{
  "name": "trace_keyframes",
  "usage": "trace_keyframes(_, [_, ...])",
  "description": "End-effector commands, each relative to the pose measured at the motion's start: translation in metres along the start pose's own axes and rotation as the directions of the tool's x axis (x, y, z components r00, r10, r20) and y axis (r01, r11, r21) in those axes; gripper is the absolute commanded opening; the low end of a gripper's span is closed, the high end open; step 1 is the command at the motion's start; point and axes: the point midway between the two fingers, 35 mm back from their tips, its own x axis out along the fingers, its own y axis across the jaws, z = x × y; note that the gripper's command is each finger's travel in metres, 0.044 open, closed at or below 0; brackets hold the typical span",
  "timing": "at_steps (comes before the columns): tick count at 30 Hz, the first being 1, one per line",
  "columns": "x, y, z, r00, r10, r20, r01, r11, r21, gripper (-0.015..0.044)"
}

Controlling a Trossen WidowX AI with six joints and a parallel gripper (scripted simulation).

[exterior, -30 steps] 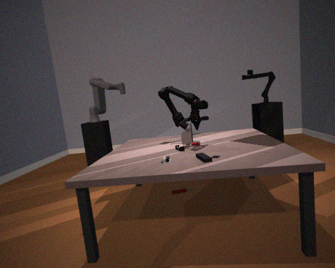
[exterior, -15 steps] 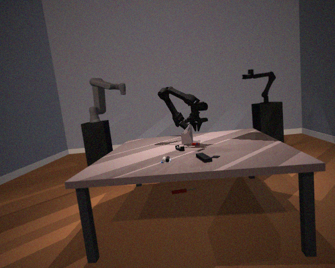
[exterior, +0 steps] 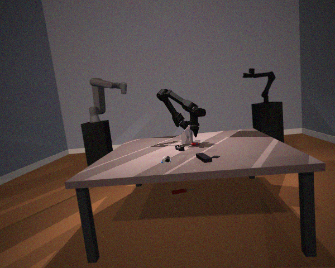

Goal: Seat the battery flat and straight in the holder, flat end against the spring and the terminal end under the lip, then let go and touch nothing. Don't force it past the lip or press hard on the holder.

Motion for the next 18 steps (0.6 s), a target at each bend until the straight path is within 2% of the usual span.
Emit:
trace_keyframes(1, [0.015, -0.005, 0.008, 1.0, -0.003, 0.016, -0.002, 0.949, 0.316, 0.0224])
trace_keyframes(18, [0.026, -0.004, 0.008, 1.0, -0.003, 0.014, -0.002, 0.949, 0.316, 0.0224])
